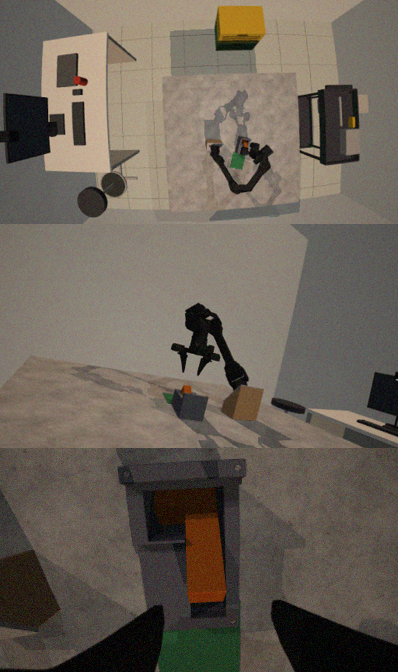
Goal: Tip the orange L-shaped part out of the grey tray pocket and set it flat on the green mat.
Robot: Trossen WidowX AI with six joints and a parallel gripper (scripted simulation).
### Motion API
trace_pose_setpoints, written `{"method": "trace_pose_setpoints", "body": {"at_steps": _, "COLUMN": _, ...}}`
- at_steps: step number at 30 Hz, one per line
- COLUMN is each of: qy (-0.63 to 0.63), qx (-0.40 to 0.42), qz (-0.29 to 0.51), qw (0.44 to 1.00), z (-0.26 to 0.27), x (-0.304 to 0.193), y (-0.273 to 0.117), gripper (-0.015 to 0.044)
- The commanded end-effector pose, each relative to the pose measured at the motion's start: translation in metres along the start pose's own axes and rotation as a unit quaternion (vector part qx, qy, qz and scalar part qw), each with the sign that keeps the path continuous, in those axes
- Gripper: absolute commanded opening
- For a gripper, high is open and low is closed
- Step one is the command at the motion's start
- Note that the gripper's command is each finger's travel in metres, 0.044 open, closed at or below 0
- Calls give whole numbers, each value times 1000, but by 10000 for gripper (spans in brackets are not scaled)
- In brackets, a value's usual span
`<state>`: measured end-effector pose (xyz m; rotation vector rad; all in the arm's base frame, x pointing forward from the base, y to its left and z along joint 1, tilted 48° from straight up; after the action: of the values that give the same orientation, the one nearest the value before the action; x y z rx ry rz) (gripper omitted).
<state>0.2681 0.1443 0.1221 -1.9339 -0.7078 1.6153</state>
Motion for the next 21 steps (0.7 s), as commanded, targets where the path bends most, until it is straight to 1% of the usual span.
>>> {"method": "trace_pose_setpoints", "body": {"at_steps": 1, "qy": -7, "qx": 1, "qz": 4, "qw": 1000, "z": 1, "x": -2, "y": 11, "gripper": 280}}
{"method": "trace_pose_setpoints", "body": {"at_steps": 5, "qy": -7, "qx": 1, "qz": 5, "qw": 1000, "z": 1, "x": -2, "y": 30, "gripper": 280}}
{"method": "trace_pose_setpoints", "body": {"at_steps": 21, "qy": -7, "qx": 1, "qz": 5, "qw": 1000, "z": 1, "x": -2, "y": 50, "gripper": 280}}
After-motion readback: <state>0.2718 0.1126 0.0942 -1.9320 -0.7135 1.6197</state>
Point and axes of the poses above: the point midway between the two fingers, 35 mm back from their tips, its own y axis out along the fingers, its own z axis across the jaws, x = y × z, the point moved 9 cm from there along -y, back along the fingers
